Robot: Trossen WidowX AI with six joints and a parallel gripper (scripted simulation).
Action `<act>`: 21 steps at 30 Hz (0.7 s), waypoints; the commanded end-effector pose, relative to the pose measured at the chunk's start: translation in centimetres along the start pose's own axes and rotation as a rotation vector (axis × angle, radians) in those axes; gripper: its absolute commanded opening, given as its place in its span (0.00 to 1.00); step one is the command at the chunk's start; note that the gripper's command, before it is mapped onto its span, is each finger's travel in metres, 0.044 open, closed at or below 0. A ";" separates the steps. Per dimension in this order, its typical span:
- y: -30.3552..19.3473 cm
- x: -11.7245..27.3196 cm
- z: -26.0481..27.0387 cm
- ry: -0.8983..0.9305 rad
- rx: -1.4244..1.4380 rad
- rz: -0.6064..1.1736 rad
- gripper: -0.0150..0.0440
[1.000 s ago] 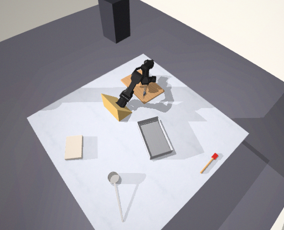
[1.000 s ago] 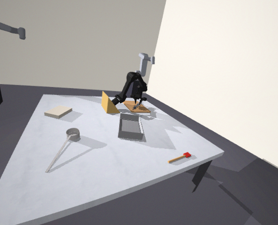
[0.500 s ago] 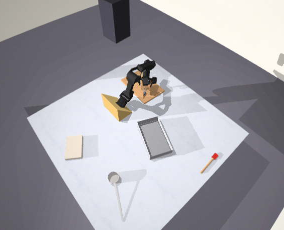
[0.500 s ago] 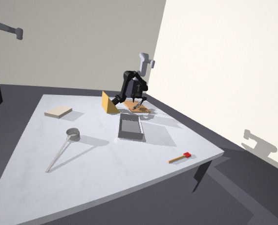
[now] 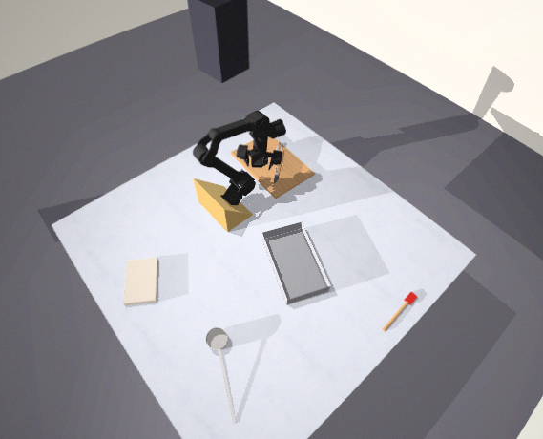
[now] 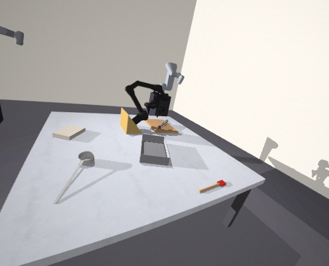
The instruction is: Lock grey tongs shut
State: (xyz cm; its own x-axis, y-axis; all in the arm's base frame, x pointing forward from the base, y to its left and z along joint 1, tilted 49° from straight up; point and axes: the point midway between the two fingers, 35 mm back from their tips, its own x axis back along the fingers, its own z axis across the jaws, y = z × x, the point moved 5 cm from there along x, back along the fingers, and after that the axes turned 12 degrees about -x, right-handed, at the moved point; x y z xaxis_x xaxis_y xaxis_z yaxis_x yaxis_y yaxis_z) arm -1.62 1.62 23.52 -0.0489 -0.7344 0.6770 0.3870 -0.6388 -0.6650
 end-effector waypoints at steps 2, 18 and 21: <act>0.4 -0.2 -0.7 -0.017 0.001 -0.001 1.00; 1.3 4.2 0.2 0.005 -0.008 0.204 1.00; 1.3 4.2 0.2 0.005 -0.008 0.204 1.00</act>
State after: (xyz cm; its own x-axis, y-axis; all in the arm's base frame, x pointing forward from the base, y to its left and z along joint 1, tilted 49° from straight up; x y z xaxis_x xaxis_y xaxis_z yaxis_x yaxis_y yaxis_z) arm -1.25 -2.11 25.50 0.0284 -0.8496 0.5267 0.3866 -0.4766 -0.7896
